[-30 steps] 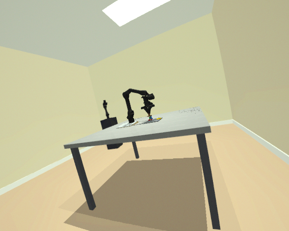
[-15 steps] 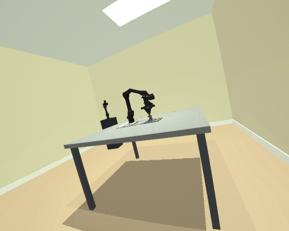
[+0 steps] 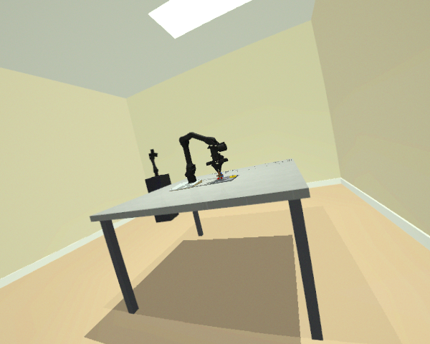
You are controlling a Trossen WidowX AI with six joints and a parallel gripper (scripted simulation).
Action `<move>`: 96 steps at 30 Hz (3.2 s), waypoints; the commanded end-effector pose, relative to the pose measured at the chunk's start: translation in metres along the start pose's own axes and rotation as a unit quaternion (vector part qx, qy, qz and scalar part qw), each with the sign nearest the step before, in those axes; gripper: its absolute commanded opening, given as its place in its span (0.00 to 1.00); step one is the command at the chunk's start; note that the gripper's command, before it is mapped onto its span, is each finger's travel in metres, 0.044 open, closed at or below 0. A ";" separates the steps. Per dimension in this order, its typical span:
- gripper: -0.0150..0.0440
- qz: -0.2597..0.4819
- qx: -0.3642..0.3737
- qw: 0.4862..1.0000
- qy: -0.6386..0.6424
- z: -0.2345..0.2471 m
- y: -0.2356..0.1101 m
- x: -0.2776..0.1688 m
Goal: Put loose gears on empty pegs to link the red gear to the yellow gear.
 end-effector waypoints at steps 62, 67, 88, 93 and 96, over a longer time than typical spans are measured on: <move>0.43 0.004 0.003 0.994 0.111 0.002 0.026 -0.002; 0.49 0.004 0.003 0.997 0.075 0.002 0.022 -0.002; 0.94 -0.003 0.009 0.977 0.211 0.054 -0.015 0.099; 1.00 -0.002 0.011 0.958 0.288 0.098 -0.015 0.143; 1.00 -0.001 0.012 0.947 0.321 0.121 -0.015 0.160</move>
Point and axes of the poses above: the point midway between the two fingers, 35 mm back from their tips, its own y axis out along the fingers, its own z axis across the jaws, x = y × z, the point moved 3 cm from there along -y, back along the fingers, and after that the axes turned 3 degrees about y, right-handed, at the moved point
